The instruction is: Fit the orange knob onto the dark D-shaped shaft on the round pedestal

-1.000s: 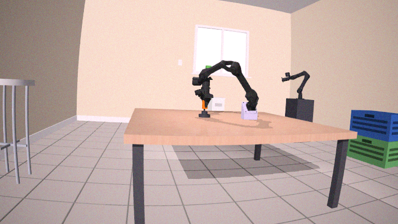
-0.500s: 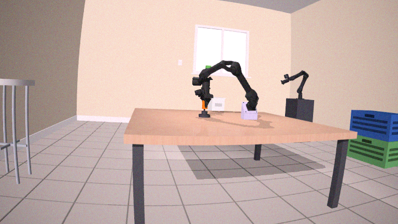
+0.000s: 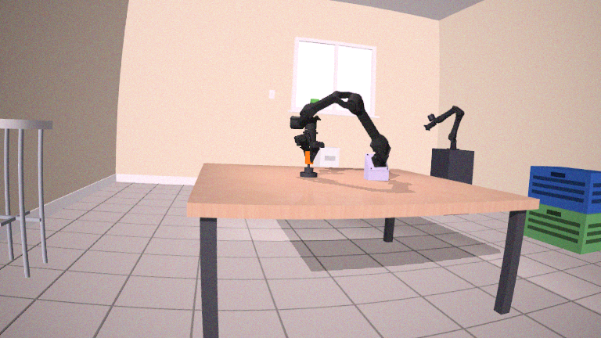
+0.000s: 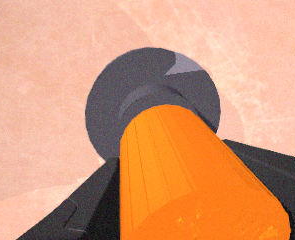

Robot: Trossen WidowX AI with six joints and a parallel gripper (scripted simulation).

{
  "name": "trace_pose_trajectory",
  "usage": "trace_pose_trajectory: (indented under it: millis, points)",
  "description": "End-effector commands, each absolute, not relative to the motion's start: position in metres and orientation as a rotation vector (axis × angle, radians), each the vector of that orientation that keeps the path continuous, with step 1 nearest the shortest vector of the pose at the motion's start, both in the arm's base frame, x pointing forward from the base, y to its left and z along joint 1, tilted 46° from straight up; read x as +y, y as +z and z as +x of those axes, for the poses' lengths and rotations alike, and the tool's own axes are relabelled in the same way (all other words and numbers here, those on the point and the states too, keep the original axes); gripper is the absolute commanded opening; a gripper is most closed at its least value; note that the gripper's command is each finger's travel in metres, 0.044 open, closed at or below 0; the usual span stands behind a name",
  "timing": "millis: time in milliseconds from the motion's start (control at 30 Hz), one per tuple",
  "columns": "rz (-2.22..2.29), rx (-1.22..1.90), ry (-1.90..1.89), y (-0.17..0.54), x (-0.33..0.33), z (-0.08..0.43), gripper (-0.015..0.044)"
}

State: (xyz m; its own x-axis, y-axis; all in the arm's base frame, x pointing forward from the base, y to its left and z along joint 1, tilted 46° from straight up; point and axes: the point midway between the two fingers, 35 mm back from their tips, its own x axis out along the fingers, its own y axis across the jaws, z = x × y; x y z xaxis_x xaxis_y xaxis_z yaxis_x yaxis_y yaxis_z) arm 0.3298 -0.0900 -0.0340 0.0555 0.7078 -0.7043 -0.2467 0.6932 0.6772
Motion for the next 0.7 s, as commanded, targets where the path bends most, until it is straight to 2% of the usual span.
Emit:
trace_pose_trajectory:
  millis: [0, 667]
  points:
    - [0.407, 1.31, 0.771, -0.0342, -0.0917, 0.3323, 0.0]
    - [0.407, 1.31, 0.771, -0.0318, -0.0919, 0.3294, 0.0]
